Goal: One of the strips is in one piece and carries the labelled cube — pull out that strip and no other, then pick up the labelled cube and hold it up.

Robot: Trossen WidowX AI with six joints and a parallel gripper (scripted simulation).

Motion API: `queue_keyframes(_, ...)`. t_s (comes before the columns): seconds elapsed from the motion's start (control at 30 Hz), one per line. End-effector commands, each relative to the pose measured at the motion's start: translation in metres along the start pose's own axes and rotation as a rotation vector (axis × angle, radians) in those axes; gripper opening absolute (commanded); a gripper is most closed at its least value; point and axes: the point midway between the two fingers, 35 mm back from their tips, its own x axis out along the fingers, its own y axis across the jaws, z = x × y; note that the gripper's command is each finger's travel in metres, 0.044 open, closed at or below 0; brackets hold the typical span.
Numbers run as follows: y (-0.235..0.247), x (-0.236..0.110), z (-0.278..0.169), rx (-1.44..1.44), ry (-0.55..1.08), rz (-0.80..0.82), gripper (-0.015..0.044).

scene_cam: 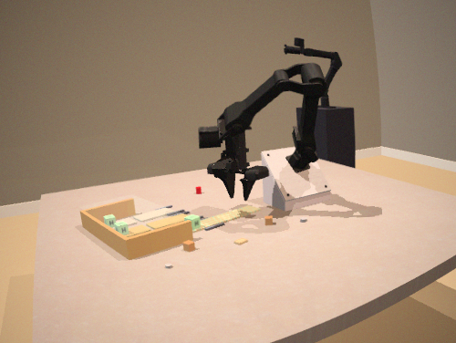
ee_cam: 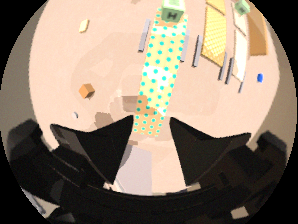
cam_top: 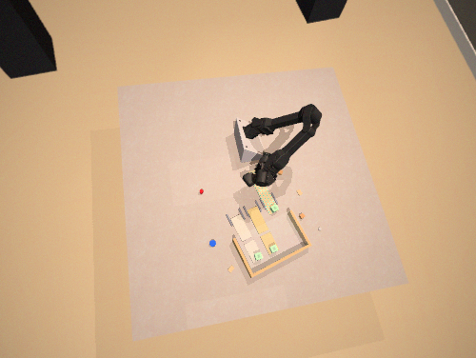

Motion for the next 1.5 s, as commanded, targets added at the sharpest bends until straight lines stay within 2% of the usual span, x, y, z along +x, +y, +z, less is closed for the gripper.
queue_keyframes(0.0,-0.002,-0.002,0.015,-0.006,-0.006,0.004,0.0341)
queue_keyframes(0.13,-0.005,-0.004,0.028,-0.006,-0.006,0.004,0.044)
queue_keyframes(1.47,-0.021,-0.022,0.161,-0.011,-0.011,0.003,0.044)
